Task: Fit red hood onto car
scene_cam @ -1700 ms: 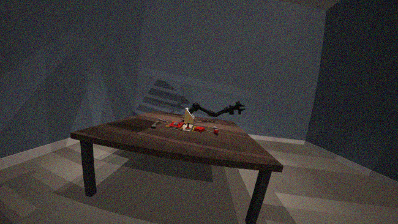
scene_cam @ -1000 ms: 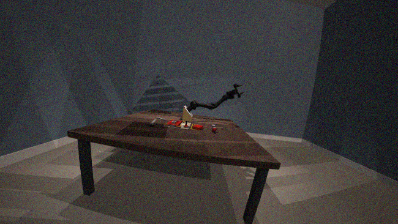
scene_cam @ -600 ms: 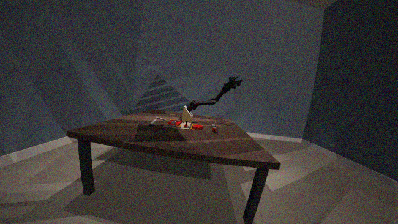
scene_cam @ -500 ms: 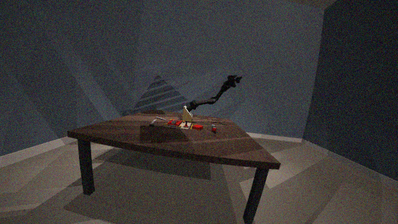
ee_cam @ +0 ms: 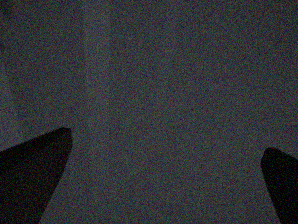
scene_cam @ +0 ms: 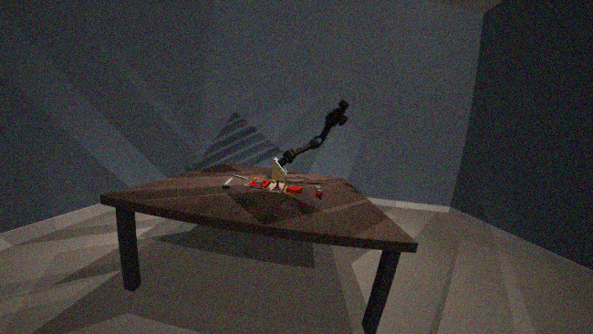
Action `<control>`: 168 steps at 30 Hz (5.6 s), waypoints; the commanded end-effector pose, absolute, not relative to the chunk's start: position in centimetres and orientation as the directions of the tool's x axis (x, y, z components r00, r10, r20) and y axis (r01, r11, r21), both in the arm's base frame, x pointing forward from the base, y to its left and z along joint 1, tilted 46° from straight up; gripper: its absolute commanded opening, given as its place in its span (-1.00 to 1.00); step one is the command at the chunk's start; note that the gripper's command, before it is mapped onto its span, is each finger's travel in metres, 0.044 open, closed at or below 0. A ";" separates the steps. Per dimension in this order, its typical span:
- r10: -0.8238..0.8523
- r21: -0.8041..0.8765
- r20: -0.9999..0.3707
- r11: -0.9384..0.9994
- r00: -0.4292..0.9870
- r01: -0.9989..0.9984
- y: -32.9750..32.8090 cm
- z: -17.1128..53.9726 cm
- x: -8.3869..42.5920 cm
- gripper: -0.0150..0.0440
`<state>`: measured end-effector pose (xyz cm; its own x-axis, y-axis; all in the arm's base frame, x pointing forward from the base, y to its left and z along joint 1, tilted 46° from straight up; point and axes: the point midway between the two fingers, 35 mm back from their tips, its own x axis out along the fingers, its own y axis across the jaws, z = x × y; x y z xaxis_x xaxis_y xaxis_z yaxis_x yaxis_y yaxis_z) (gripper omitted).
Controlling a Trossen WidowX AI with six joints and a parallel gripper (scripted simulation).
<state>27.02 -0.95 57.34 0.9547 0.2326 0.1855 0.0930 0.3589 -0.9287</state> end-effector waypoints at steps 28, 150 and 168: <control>0.692 0.679 -0.677 0.719 0.250 -0.150 11.4 18.1 38.6 1.00; 0.717 0.645 -0.692 0.667 -0.083 0.373 19.7 4.9 32.9 1.00; 0.719 0.649 -0.690 0.665 -0.082 0.370 19.5 5.3 32.9 0.15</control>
<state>32.91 19.67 5.16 -0.0827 0.7194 -0.6897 0.3707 0.6646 0.6488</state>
